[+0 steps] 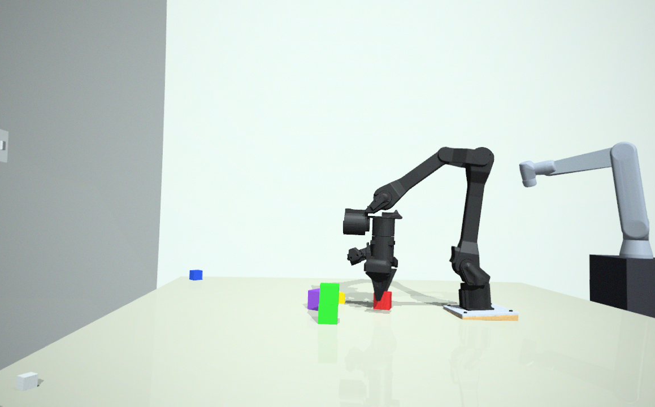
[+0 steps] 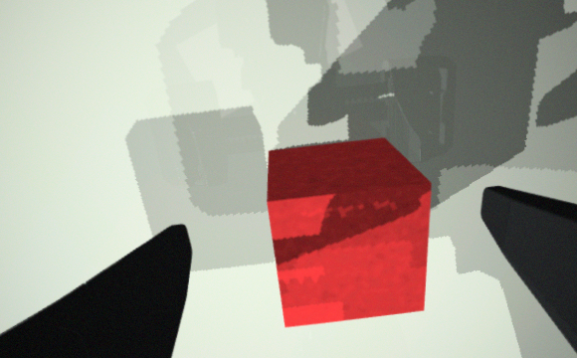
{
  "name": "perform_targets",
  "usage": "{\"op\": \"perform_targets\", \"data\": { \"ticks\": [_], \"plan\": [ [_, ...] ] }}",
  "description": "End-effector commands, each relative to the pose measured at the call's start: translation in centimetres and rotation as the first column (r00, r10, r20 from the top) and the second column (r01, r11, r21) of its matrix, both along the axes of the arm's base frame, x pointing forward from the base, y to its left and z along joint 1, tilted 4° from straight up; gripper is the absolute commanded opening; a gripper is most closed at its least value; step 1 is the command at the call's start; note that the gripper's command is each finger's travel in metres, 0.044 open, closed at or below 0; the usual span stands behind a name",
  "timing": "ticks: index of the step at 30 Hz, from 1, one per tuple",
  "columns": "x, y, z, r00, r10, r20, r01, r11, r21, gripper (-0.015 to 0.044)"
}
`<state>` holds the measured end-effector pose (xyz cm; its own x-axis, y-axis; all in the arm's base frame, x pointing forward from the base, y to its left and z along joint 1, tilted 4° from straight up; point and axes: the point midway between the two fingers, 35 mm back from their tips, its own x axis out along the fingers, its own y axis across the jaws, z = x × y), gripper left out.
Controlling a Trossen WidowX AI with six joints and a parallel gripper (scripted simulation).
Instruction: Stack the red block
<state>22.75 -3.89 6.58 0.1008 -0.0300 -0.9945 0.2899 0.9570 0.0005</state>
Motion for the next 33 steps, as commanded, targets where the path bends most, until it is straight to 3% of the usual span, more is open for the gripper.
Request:
{"op": "perform_targets", "data": {
  "ticks": [1, 26, 33],
  "plan": [
    [-0.25, -0.05, -1.0, 1.0, -0.003, -0.017, 0.003, 1.0, -0.002, 0.044],
    [-0.27, -0.05, -1.75, 1.0, -0.003, -0.017, 0.003, 1.0, -0.002, 0.044],
    [-0.27, -0.05, -1.75, 1.0, -0.003, -0.017, 0.003, 1.0, -0.002, 0.0256]
  ]
}}
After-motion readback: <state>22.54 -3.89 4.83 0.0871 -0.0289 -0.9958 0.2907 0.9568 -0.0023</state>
